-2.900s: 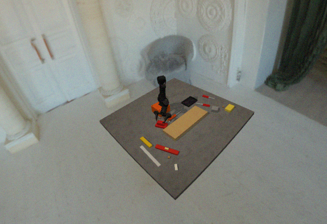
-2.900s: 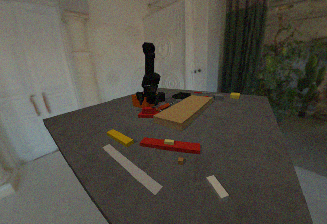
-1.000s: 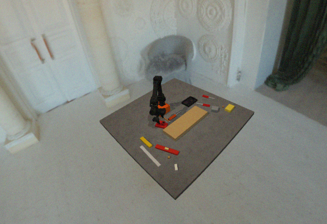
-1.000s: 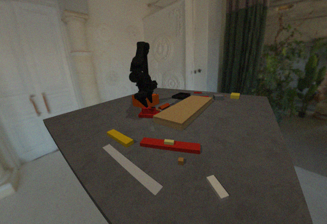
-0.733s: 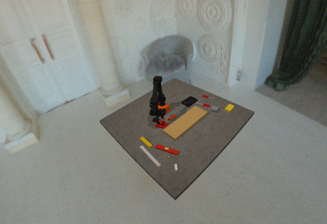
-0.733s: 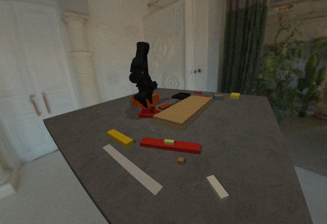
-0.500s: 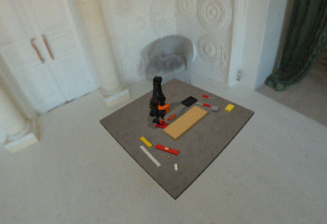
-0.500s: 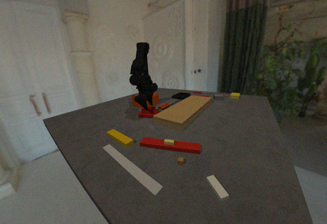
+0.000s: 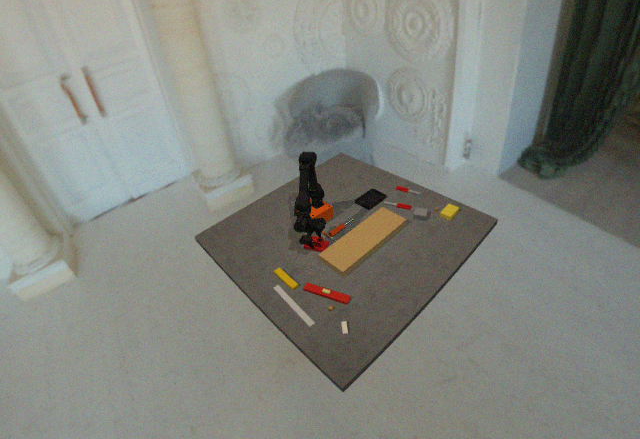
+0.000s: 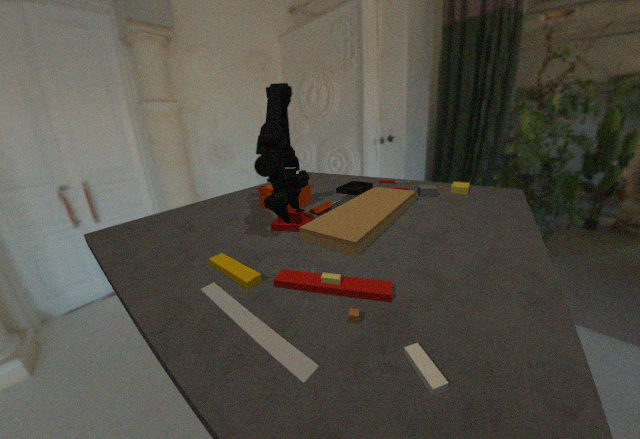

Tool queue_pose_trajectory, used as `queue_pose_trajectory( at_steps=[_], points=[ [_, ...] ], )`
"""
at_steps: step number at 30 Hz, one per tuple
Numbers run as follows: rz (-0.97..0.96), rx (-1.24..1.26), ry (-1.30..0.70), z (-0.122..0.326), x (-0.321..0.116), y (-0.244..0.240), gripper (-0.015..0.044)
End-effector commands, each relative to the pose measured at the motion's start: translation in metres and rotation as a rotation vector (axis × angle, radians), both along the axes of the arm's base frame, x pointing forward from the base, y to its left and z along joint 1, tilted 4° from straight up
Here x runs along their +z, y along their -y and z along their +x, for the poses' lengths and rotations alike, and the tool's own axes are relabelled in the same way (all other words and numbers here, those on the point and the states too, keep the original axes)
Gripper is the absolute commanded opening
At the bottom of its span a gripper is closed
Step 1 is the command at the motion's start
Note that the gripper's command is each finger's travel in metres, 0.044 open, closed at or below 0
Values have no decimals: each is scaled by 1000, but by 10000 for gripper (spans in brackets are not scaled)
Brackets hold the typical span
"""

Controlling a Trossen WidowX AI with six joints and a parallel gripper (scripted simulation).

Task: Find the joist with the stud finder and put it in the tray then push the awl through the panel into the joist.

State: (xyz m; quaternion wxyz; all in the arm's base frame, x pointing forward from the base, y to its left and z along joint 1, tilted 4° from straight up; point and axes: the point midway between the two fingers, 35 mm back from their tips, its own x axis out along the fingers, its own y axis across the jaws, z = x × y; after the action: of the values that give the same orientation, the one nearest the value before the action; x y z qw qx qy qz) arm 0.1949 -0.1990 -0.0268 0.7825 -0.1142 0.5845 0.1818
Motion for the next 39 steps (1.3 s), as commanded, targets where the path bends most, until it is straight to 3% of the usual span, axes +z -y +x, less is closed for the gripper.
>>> queue_pose_trajectory(
  at_steps=[1, 3, 6, 36, 39],
  points=[
    [11, -3, -1, -1, -8, -3, 440],
    [11, -3, -1, -1, -9, -4, 440],
    [11, -3, -1, -1, -9, -4, 361],
    [11, -3, -1, -1, -9, -4, 161],
    [11, -3, -1, 0, -2, -2, 82]
  ],
)
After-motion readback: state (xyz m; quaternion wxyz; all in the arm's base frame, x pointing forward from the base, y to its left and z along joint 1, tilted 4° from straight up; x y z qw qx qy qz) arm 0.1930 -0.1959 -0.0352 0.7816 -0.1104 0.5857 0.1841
